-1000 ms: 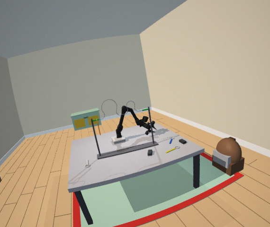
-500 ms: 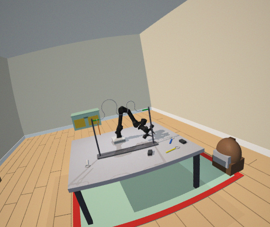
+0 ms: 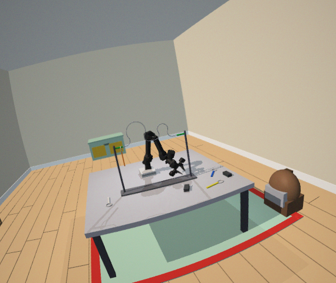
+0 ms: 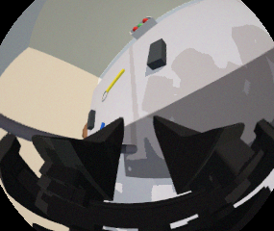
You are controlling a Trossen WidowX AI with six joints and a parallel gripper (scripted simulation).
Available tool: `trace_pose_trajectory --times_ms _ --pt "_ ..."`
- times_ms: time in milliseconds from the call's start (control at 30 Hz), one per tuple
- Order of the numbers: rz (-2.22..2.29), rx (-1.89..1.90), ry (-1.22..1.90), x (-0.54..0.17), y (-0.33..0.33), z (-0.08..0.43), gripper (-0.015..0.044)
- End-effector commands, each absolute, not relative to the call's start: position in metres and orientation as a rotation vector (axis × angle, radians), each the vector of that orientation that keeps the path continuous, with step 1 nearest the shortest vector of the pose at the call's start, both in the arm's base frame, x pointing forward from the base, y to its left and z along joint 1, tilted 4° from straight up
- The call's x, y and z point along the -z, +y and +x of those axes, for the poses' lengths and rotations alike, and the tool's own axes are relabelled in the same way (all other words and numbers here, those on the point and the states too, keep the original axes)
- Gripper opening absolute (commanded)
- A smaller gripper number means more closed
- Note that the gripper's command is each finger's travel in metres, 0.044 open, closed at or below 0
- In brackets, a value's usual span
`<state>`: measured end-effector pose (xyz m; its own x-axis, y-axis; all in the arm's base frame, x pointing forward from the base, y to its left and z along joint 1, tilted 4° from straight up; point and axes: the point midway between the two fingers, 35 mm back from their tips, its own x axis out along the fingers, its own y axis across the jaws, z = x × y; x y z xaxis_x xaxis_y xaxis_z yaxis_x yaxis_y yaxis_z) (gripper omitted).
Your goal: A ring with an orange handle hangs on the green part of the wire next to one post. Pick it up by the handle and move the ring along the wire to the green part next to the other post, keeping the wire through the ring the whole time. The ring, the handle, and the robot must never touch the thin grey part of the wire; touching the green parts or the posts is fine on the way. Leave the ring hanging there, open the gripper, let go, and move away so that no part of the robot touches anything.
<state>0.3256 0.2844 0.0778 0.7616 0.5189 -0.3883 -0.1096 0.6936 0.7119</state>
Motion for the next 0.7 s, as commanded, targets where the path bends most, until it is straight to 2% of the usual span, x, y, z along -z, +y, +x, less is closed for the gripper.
trace_pose_trajectory --times_ms 0,367,667 --pt "0.736 -0.38 0.579 -0.085 0.26 0.345 0.016" --pt "0.745 -0.374 0.456 -0.103 0.179 0.39 0.016" --pt "0.707 -0.362 0.324 -0.121 0.097 0.409 0.016"
